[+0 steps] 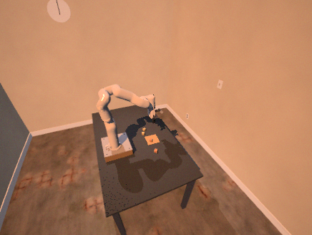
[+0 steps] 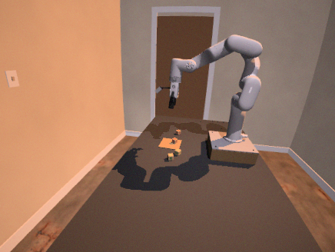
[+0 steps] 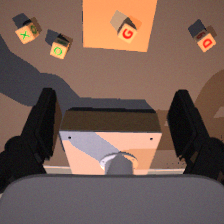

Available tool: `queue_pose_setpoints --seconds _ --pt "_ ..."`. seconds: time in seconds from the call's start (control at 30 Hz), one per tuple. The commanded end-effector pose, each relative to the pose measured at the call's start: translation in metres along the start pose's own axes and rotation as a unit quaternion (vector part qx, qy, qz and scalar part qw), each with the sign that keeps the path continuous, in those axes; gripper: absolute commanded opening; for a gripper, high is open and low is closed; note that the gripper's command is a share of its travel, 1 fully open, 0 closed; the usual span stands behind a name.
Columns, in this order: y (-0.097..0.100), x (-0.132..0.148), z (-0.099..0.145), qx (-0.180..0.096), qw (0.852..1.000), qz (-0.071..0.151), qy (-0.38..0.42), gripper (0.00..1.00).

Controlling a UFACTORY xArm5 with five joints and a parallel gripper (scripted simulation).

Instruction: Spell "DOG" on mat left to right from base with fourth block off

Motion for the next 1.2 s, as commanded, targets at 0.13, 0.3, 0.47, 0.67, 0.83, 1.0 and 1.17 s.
queue_pose_setpoints --seconds 0.13,0.3,0.47,0.67,0.83,1.0,1.17 --pt "-0.056 0.044 -0.03 0.063 0.994 -0.003 -0.089 1.0" --pt "-0.078 0.066 -0.034 0.088 0.988 -0.004 -0.128 1.0" --pt "-0.097 0.087 -0.035 0.111 0.98 -0.004 -0.165 1.0" --pt "-0.12 0.116 -0.032 0.144 0.966 -0.004 -0.215 1.0" --pt "-0.133 0.133 -0.027 0.164 0.956 -0.003 -0.244 1.0" --pt "-0.147 0.155 -0.016 0.191 0.94 -0.002 -0.284 1.0" --pt "-0.157 0.174 -0.005 0.214 0.924 -0.001 -0.316 1.0"
Point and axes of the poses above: the point where the finger pads meet when closed, its own y axis back along the fingers, its own x axis across the jaws, z = x × y, the point moved 1 cm from there along y, back along the fingers, and after that the axes turned 4 degrees about -y, right-handed, at the moved point
